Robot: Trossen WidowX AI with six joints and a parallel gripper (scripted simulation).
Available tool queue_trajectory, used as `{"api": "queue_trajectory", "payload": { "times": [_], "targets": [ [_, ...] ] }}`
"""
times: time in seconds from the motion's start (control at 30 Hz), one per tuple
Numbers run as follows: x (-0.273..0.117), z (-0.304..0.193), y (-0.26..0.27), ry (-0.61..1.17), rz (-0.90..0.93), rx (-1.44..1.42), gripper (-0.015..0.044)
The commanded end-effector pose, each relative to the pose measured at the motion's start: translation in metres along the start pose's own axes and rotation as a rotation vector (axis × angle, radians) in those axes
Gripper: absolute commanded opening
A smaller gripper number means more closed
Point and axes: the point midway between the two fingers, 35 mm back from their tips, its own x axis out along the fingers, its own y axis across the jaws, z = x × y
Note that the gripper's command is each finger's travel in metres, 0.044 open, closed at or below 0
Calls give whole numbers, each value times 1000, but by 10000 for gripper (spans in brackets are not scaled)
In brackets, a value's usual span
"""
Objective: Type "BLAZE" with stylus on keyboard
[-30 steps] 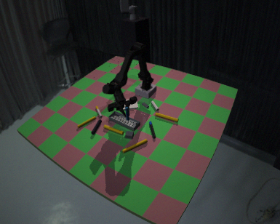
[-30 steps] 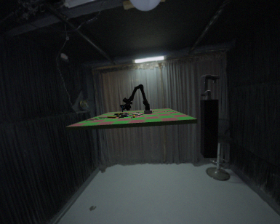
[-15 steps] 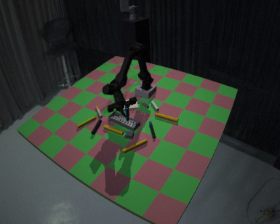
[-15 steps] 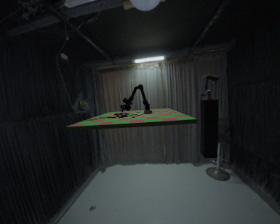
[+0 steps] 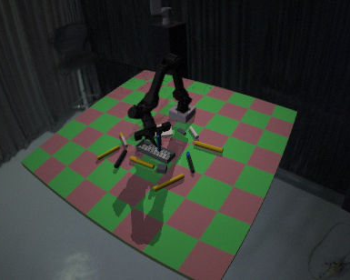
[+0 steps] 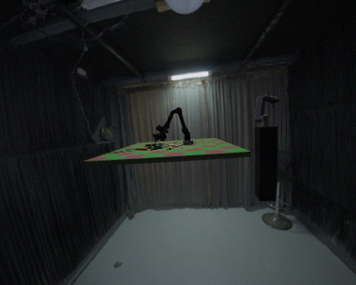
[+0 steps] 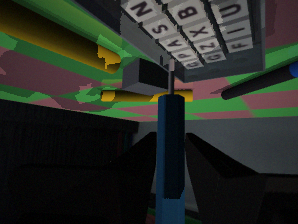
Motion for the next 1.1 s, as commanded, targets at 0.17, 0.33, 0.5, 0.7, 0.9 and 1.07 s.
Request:
{"api": "queue_trajectory", "payload": {
  "times": [0.17, 0.33, 0.5, 0.7, 0.9, 1.07],
  "targets": [
    [2, 4, -1, -3, -1, 6, 81],
    [2, 4, -1, -3, -1, 6, 81],
    [2, 5, -1, -3, -1, 6, 81],
    [3, 6, -1, -3, -1, 6, 81],
    [3, 7, -1, -3, -1, 6, 81],
    [3, 7, -1, -3, -1, 6, 81]
  ]
}}
